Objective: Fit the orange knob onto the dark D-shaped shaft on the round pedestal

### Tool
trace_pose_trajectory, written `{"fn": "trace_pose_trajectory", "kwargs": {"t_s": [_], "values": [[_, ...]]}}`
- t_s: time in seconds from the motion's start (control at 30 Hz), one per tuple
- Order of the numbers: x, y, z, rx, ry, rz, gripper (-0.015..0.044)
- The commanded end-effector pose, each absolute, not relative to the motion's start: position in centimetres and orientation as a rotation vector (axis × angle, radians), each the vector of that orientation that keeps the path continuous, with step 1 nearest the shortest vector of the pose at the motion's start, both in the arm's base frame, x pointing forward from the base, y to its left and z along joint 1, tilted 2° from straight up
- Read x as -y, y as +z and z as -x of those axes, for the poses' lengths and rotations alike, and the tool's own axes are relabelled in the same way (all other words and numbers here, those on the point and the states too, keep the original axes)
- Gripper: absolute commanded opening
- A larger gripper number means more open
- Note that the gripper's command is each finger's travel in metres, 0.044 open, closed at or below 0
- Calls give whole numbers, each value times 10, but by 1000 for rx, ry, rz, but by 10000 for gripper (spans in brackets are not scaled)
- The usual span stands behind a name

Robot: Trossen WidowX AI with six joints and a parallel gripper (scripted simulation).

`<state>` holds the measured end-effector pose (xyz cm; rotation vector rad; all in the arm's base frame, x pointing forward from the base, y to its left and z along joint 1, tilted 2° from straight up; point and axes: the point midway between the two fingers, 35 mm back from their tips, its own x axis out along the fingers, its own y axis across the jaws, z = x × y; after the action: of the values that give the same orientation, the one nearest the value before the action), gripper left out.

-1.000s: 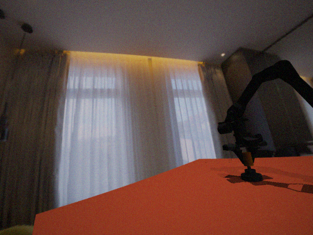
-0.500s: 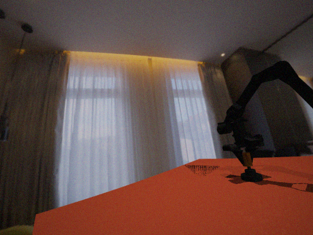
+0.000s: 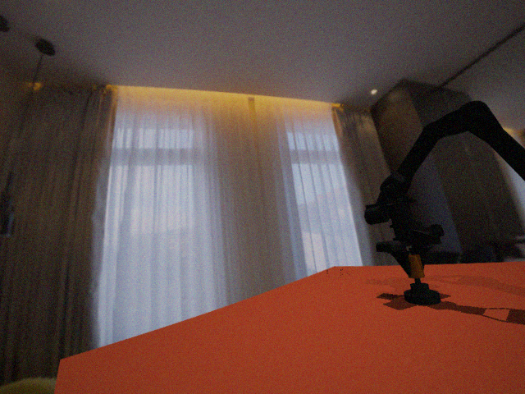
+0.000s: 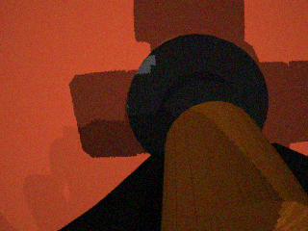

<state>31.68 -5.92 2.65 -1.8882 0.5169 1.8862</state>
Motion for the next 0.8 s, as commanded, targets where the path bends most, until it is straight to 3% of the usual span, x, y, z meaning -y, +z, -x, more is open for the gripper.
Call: {"fn": "trace_pose_trajectory", "kwargs": {"t_s": [0.0,0.77], "values": [[59,27,-314,-469,1918,1932,0],[60,29,-318,-543,1866,1878,0]]}}
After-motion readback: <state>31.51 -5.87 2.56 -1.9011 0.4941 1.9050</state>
